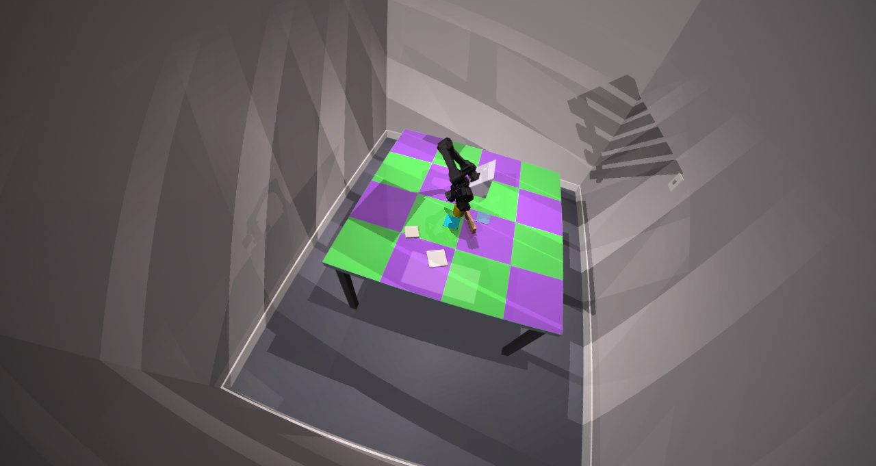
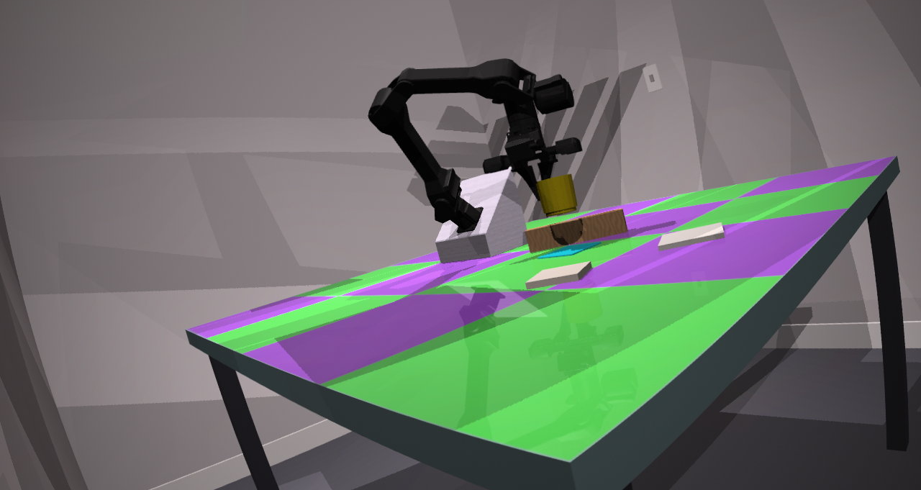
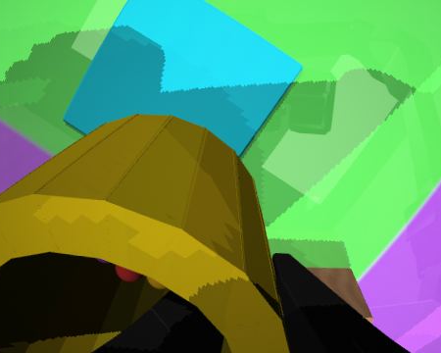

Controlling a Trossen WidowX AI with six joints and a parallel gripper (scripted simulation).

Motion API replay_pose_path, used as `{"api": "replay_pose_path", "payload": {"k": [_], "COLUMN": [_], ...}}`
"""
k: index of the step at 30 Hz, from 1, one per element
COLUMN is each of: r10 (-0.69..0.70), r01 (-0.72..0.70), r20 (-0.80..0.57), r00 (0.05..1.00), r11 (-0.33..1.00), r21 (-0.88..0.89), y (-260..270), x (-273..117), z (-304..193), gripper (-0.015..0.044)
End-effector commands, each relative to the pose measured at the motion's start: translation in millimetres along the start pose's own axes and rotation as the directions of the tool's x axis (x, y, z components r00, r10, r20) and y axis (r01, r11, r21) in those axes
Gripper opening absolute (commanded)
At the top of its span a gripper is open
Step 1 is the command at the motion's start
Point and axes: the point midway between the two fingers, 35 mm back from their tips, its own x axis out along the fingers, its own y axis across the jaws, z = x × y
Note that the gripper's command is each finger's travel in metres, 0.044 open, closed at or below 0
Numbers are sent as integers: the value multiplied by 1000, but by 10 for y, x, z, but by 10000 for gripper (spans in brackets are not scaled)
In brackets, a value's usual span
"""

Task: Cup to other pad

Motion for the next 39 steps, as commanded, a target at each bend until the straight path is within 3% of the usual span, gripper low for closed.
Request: {"api": "replay_pose_path", "payload": {"k": [1,13,39], "r10": [11,11,11], "r01": [-11,-11,-11], "r20": [6,7,8], "r00": [1000,1000,1000], "r11": [1000,1000,1000], "r21": [6,7,7], "y": [16,25,42], "x": [-49,-61,295], "z": [119,277,286], "gripper": [0,0,0]}}
